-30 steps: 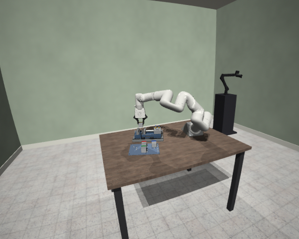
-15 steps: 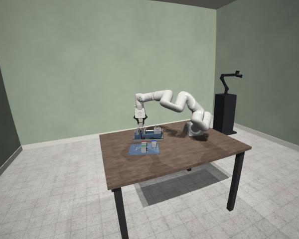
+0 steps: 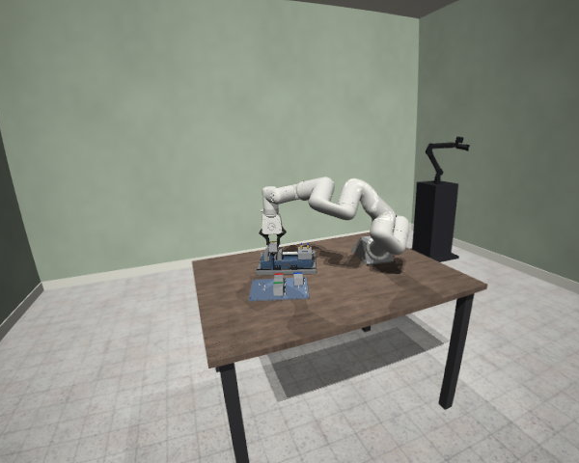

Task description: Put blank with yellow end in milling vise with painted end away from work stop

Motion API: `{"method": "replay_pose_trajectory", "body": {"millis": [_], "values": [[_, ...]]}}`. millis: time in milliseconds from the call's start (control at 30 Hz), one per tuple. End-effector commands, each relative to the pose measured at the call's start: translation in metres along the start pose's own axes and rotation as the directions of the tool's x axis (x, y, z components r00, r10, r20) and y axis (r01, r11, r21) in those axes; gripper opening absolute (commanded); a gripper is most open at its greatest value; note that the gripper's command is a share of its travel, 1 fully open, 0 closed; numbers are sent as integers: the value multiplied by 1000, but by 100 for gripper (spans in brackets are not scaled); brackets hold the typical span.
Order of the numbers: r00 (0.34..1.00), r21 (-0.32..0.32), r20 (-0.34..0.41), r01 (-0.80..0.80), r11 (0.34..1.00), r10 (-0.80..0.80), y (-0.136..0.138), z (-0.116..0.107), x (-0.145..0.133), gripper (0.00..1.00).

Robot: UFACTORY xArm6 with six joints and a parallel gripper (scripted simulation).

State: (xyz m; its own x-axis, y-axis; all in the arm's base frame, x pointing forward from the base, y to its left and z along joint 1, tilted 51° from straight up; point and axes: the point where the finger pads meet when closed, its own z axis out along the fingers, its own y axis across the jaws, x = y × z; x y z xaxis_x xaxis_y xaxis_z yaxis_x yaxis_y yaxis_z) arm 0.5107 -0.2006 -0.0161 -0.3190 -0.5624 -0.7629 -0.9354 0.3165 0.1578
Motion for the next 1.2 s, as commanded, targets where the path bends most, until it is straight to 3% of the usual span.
{"method": "replay_pose_trajectory", "body": {"millis": [0,1167], "values": [[1000,7,-2,2,1000,-2,-2,0,0,0],[1000,7,-2,2,1000,-2,-2,-3,0,0]]}}
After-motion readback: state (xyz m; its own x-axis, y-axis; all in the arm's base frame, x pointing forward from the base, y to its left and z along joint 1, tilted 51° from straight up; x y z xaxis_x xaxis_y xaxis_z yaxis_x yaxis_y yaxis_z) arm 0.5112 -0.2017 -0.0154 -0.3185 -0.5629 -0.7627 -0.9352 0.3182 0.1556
